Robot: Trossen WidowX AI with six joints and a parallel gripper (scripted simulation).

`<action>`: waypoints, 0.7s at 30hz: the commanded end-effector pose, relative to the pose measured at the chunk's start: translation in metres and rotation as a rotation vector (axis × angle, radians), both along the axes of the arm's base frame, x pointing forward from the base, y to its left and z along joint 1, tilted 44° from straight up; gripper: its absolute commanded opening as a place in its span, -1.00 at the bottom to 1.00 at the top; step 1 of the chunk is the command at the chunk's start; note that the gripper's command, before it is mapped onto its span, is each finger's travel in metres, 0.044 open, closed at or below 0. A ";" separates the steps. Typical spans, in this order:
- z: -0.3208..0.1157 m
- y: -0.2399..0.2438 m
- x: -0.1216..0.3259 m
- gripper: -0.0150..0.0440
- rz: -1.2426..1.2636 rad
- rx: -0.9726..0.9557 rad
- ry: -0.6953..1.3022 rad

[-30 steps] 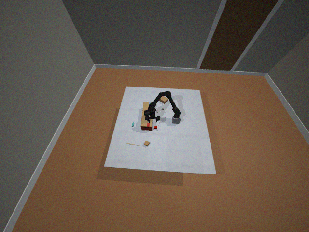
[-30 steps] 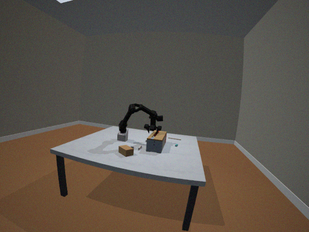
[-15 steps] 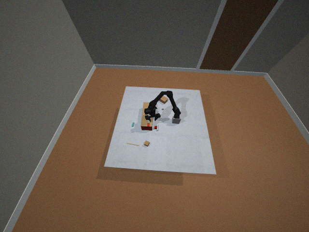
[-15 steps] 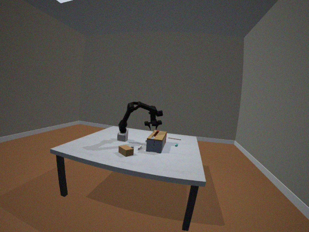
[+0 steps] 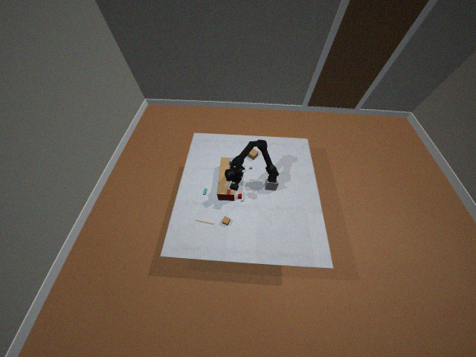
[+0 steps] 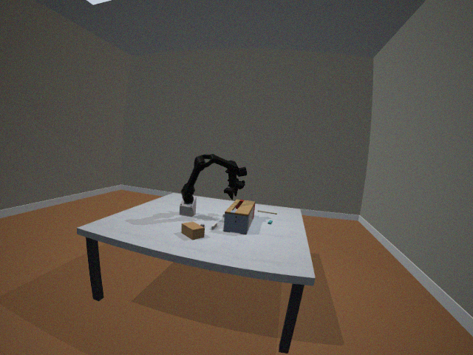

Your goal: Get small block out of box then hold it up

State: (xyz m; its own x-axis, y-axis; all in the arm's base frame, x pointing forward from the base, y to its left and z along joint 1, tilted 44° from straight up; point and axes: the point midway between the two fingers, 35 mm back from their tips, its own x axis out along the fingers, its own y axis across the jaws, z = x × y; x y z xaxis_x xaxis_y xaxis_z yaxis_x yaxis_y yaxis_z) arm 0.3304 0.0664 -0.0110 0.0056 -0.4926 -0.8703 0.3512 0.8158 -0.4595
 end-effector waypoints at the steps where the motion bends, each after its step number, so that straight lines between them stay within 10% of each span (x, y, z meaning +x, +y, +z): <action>1: -0.005 0.009 -0.009 0.47 0.810 -0.122 0.428; 21: -0.009 0.022 -0.020 0.47 1.875 -0.324 1.189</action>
